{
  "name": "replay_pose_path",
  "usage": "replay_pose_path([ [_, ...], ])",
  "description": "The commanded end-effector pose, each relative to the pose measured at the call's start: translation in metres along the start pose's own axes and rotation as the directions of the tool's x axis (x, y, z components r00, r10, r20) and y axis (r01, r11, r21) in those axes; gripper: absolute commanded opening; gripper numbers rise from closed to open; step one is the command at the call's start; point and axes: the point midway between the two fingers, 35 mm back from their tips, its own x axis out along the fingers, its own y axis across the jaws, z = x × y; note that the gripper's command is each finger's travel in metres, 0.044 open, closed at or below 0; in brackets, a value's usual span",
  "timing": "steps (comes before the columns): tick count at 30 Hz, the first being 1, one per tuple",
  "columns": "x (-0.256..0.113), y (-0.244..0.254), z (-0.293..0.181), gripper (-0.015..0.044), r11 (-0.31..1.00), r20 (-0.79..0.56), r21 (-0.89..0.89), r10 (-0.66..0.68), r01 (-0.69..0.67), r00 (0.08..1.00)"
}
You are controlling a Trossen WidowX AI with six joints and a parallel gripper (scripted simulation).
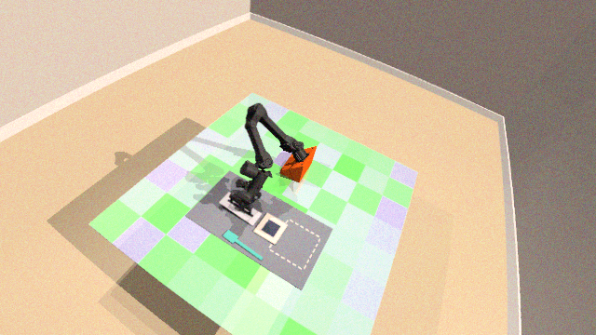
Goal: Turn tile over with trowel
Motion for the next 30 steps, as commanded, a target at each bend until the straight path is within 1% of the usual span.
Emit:
replay_pose_path([
  [1, 0.004, -0.001, -0.003, 0.0000, 1.000, -0.005, -0.009, 0.012, -0.012, 1.000],
  [7, 0.007, -0.003, -0.004, 0.0000, 1.000, -0.005, -0.010, 0.012, -0.013, 1.000],
  [30, 0.005, 0.000, -0.041, 0.0000, 1.000, -0.007, -0.009, 0.012, -0.012, 1.000],
])
